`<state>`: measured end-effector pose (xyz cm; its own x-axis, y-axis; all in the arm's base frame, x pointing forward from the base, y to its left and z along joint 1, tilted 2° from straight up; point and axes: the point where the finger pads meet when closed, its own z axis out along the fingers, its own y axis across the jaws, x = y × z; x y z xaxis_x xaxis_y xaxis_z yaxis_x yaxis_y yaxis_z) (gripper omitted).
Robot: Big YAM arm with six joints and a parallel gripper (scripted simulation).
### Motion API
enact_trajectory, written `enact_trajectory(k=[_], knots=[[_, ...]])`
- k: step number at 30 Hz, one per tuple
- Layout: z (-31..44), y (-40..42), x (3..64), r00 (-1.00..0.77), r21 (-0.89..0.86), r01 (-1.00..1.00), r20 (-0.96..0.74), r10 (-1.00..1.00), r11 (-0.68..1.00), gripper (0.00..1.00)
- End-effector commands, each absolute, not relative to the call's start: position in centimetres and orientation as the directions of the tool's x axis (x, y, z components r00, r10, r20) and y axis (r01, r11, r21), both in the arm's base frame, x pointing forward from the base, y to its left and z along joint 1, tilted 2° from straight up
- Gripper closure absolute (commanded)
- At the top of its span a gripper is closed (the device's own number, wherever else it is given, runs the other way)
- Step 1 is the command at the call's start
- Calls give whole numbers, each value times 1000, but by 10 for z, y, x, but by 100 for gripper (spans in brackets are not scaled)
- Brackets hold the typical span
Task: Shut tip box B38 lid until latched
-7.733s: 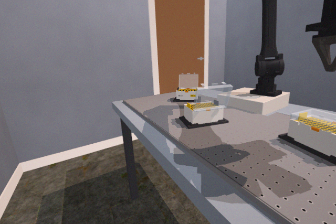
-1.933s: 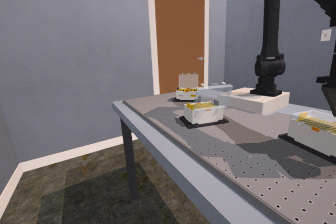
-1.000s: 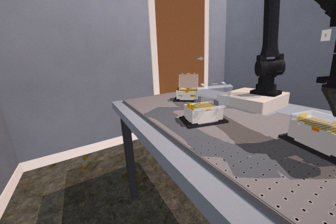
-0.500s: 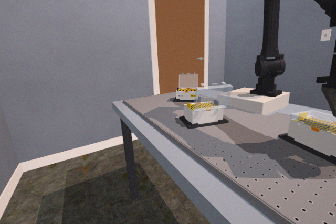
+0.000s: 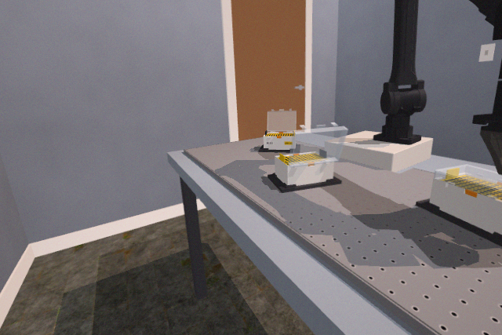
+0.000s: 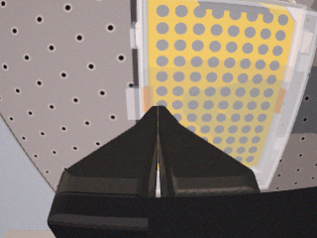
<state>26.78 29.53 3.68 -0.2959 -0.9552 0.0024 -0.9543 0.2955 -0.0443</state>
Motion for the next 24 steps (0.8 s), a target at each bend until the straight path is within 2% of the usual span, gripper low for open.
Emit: enact_trajectory(k=[1,11,24], knots=[[20,291,273,-310,-43,-950,11,-951,310,100],[26,292,274,-312,-44,-949,9,-950,312,100],[75,309,285,-314,-69,-946,-48,-948,317,100]])
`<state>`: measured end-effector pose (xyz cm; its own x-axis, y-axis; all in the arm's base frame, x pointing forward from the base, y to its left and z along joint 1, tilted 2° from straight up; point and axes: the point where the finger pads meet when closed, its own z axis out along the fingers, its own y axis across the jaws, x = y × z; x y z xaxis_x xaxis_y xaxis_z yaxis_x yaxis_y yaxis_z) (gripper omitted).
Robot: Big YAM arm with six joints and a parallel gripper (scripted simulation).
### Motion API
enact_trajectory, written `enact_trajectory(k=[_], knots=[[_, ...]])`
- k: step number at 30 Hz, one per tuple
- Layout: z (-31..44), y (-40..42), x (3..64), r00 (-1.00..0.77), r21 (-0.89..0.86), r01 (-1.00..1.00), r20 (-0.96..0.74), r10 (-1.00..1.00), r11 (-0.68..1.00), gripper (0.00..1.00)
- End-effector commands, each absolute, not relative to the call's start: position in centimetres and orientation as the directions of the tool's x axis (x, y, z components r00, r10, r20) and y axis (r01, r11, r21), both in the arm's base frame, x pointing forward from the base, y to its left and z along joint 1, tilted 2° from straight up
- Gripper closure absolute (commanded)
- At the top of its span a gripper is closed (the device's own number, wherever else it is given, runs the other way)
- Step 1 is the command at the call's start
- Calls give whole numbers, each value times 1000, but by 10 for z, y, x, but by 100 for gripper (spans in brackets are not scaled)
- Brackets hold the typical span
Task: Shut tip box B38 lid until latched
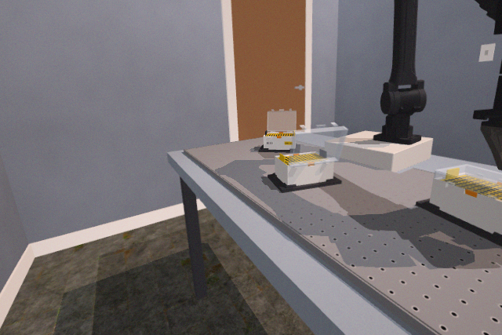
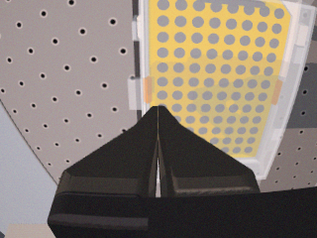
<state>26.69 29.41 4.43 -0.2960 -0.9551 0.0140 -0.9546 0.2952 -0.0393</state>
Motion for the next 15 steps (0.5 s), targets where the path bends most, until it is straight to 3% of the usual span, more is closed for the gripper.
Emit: enact_trajectory(k=[1,15], knots=[[76,309,285,-314,-69,-946,-49,-948,317,100],[97,311,281,-308,-69,-948,-50,-950,311,100]])
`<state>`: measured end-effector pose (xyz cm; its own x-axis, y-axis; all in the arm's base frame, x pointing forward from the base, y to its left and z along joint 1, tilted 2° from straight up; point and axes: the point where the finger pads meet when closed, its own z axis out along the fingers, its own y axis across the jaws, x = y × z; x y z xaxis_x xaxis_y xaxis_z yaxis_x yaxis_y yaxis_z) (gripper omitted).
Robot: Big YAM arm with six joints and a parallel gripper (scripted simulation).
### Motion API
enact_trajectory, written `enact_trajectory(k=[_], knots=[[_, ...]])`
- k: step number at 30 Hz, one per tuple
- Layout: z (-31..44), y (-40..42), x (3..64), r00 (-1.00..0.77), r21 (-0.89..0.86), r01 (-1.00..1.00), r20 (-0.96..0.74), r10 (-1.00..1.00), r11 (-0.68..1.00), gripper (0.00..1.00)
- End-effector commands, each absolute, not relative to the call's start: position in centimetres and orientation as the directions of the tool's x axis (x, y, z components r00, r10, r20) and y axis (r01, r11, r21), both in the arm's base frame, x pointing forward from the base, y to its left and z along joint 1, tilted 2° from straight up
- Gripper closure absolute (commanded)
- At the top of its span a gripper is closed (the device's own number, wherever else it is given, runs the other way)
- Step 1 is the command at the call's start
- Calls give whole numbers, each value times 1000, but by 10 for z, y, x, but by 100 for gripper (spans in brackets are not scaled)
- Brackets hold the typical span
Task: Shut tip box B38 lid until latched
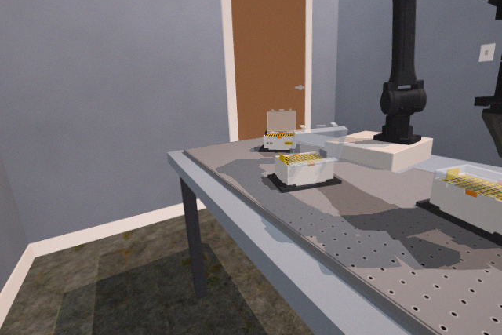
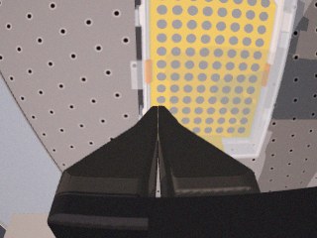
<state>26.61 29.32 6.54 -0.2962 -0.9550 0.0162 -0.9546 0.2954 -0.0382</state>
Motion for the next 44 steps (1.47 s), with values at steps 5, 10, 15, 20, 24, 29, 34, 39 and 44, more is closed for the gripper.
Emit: enact_trajectory(k=[5,10,15,20,24,29,34,39,44], knots=[[106,312,279,-304,-69,-949,-51,-951,307,100],[112,310,276,-301,-66,-950,-44,-953,304,100],[99,304,274,-300,-56,-952,-21,-954,300,100],[99,304,274,-300,-56,-952,-21,-954,300,100],[99,304,274,-300,-56,-952,-21,-954,300,100],[99,304,274,-300,-56,-952,-21,-954,300,100],[99,304,274,-300,-56,-952,-21,-954,300,100],[99,304,274,-300,-56,-952,-21,-954,300,100],[99,304,274,-300,-56,-952,-21,-954,300,100]])
